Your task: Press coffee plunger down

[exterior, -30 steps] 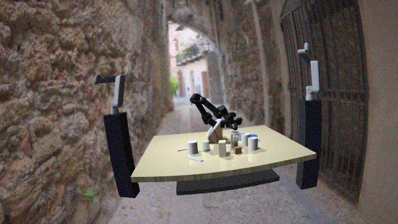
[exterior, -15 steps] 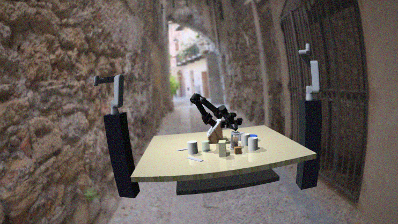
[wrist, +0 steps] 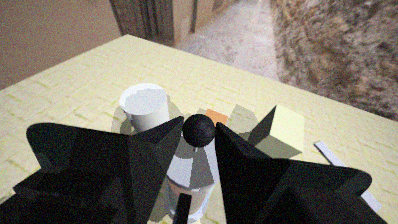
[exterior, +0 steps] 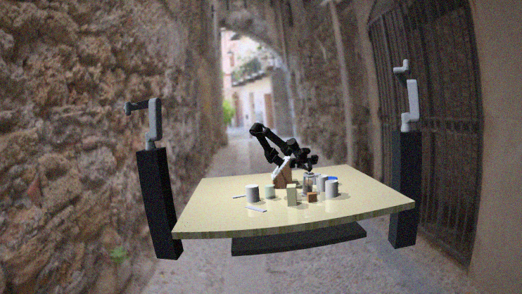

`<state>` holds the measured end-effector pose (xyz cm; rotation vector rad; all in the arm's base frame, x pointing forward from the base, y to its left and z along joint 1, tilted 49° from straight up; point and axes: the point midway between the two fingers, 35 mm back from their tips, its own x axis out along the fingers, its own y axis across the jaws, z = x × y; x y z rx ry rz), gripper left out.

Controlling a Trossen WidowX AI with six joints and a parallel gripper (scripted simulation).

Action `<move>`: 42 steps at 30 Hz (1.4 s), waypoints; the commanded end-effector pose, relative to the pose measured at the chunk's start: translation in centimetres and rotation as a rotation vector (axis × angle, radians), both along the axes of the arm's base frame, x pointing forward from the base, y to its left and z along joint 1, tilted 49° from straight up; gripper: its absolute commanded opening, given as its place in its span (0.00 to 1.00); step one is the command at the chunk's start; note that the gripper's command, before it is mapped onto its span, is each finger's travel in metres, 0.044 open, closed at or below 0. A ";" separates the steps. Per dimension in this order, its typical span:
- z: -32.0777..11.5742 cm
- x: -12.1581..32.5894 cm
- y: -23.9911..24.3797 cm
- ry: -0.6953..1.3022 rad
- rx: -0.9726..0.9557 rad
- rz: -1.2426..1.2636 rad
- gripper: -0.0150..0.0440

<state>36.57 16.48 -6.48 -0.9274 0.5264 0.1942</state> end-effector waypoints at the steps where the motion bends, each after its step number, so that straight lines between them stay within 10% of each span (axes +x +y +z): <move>1: -0.3 0.1 -0.4 0.009 -0.010 -0.009 0.44; 20: -0.1 0.2 0.0 0.000 -0.001 -0.001 0.44; 32: -0.1 0.2 0.0 0.000 -0.001 -0.001 0.98; 42: 3.4 -2.0 2.8 0.013 -0.002 -0.007 1.00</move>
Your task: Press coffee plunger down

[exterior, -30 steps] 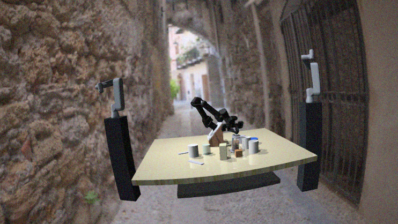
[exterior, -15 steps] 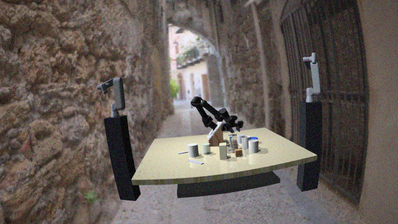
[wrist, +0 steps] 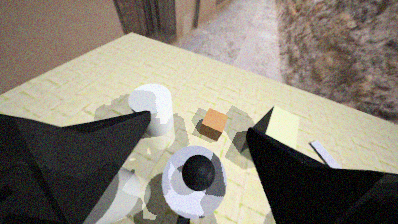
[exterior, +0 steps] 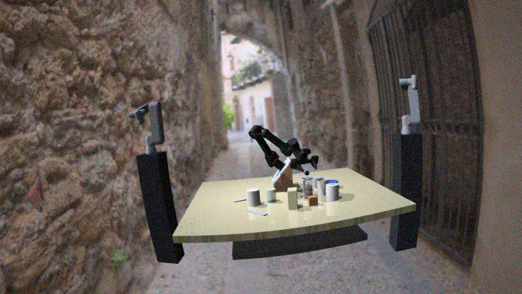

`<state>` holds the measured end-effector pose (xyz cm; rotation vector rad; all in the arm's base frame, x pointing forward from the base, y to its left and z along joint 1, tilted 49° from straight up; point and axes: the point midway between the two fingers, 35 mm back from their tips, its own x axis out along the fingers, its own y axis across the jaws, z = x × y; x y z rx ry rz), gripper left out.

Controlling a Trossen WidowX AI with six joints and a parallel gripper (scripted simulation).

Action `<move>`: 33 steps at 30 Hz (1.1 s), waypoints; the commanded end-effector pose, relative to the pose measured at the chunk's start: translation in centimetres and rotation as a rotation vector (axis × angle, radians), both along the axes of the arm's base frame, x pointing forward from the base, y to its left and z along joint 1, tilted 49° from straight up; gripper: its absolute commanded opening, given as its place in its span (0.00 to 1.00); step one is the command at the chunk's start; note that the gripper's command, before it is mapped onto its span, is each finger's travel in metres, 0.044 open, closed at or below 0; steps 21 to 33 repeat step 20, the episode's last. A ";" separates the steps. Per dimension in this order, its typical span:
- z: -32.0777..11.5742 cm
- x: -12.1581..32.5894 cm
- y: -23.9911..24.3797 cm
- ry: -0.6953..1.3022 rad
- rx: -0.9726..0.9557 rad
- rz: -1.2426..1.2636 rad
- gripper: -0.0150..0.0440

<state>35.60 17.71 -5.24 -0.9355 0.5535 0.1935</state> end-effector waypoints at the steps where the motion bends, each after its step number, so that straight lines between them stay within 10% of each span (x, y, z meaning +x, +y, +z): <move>1: 3.0 -1.6 2.1 -0.009 0.009 0.002 1.00; 33: 4.7 -3.2 3.0 -0.010 0.005 0.001 1.00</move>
